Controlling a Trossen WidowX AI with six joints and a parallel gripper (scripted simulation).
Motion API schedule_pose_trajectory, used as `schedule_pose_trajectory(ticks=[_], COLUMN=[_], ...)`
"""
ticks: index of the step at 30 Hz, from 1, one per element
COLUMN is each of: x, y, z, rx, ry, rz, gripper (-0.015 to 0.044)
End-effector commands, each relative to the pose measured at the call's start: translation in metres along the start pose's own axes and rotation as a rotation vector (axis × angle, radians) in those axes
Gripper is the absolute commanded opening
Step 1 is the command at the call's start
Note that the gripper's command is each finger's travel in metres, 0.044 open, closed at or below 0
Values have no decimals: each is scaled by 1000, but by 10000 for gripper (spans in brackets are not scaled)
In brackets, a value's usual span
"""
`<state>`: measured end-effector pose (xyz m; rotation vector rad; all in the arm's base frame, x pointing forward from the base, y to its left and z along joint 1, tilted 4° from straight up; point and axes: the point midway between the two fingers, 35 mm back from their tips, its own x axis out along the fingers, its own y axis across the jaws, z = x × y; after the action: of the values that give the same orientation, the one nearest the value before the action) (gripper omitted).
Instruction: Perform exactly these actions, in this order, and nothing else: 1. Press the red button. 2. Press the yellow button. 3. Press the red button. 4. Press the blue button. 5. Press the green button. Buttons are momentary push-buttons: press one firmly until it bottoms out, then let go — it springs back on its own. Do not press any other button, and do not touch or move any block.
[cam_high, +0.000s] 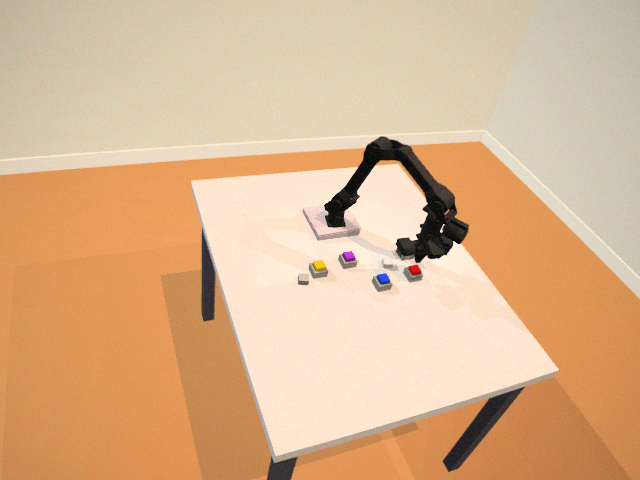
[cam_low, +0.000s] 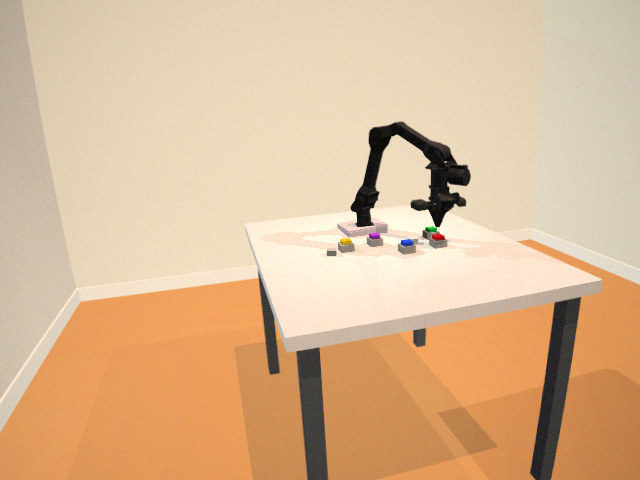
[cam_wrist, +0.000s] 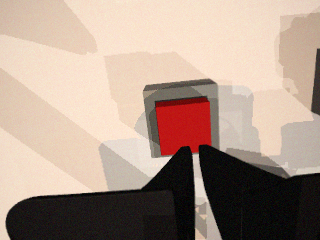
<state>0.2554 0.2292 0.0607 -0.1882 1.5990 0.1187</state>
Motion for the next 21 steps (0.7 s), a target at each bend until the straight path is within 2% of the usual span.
schedule_pose_trajectory(ticks=[1, 21], x=[6, 37], y=[2, 2], z=[1, 1], rx=[6, 6], ry=[-7, -7], rz=[7, 7], gripper=[20, 20])
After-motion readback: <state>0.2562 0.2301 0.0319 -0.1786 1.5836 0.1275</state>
